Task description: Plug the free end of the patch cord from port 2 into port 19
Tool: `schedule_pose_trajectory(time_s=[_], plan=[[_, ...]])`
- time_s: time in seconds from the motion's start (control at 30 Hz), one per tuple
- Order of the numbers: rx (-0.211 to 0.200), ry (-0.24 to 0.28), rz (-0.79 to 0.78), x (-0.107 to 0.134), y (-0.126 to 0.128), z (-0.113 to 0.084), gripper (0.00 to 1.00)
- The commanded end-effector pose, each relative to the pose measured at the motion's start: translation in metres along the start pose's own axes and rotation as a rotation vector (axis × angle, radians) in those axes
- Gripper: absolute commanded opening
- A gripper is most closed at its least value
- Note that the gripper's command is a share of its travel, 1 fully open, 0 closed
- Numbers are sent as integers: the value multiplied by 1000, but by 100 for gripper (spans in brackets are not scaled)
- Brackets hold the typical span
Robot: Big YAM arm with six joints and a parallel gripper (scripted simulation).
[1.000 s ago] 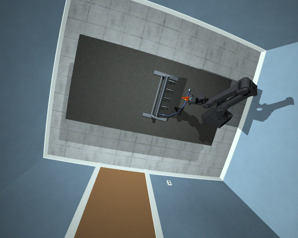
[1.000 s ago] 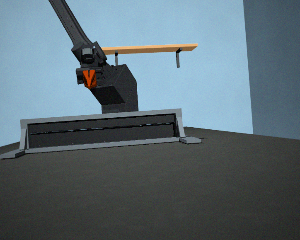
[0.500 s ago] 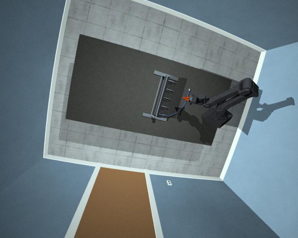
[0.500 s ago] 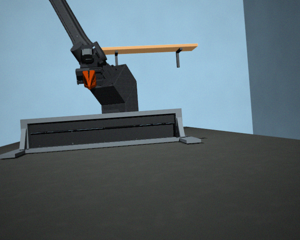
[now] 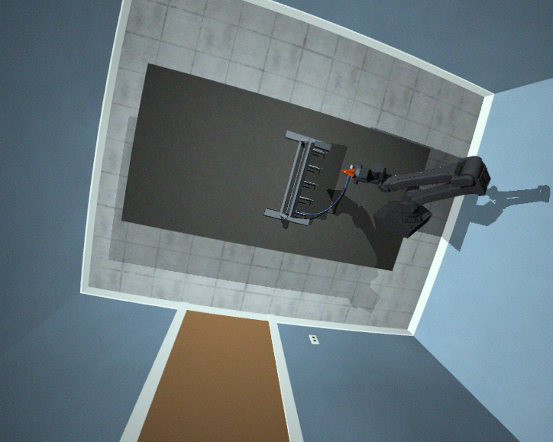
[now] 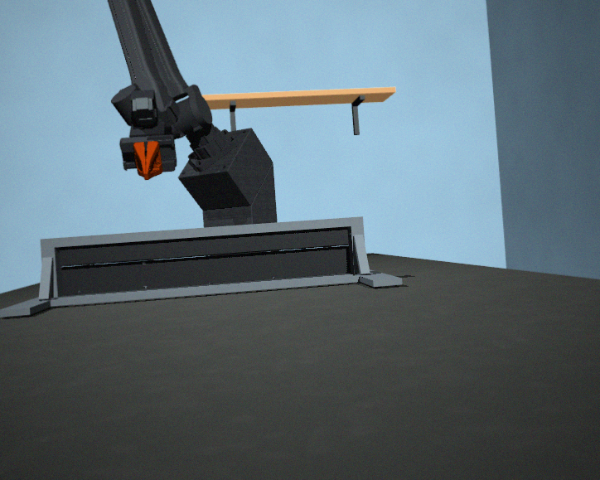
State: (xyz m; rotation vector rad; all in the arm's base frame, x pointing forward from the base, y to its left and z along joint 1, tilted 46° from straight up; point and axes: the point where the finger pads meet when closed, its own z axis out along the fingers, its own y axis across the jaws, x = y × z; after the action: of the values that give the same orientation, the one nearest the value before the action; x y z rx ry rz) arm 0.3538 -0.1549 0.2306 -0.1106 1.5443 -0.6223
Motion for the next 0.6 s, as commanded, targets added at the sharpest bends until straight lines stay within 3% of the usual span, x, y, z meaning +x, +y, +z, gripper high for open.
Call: schedule_pose_trajectory(time_s=[0.0,0.27,0.57], plan=[[36,-24,7,-13,-26,1,0],[38,-27,3,-15,-51,0,0],[25,-29,4,-14,-47,-1,0]])
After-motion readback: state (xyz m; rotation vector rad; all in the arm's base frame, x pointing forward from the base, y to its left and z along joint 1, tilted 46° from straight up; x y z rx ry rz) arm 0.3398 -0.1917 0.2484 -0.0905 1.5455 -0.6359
